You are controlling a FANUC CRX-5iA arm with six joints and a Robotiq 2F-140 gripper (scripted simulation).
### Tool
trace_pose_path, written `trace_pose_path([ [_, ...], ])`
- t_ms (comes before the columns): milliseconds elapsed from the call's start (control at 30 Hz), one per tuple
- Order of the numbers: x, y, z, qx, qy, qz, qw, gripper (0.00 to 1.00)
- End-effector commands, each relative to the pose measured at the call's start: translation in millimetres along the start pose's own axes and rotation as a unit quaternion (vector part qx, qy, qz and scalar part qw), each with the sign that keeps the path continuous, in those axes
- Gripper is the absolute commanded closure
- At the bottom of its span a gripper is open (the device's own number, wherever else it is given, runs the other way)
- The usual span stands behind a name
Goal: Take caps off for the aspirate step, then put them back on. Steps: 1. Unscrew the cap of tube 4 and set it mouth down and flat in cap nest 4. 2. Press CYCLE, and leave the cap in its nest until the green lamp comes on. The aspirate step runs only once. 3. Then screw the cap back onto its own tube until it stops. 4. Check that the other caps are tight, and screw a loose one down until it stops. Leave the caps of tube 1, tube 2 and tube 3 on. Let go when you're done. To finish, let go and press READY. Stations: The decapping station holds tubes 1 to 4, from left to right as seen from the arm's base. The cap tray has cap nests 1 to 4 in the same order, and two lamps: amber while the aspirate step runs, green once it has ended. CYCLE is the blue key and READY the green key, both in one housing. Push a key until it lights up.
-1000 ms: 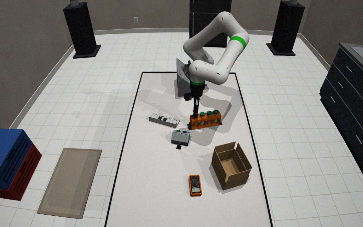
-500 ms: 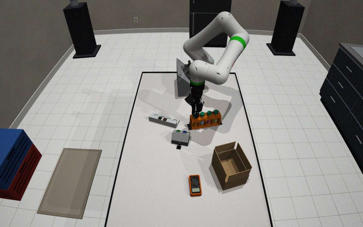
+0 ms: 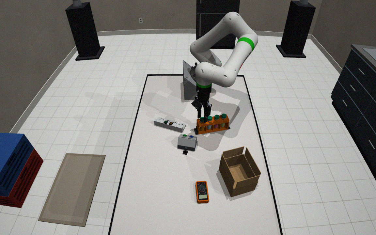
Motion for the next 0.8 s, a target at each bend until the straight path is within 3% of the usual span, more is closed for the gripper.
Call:
trace_pose_path([
  [0,0.9,-0.3,-0.1,0.000,0.000,0.001,1.000,0.59],
  [200,1.0,-0.3,-0.1,-0.124,0.000,0.001,0.992,0.59],
  [433,1.0,-0.3,0.0,-0.326,-0.001,0.000,0.945,0.59],
  [667,1.0,-0.4,0.0,-0.494,-0.001,0.000,0.870,0.59],
  [767,1.0,-0.3,-0.1,-0.500,-0.001,0.001,0.866,0.59],
])
Point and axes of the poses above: the point where the finger pads meet when closed, its own x axis back along the fingers, its own z axis across the jaws, y = z × x, the point moved 10 cm from there along x, back along the fingers, and after that the axes turned 8 degrees about -x, right-handed, at the moved point
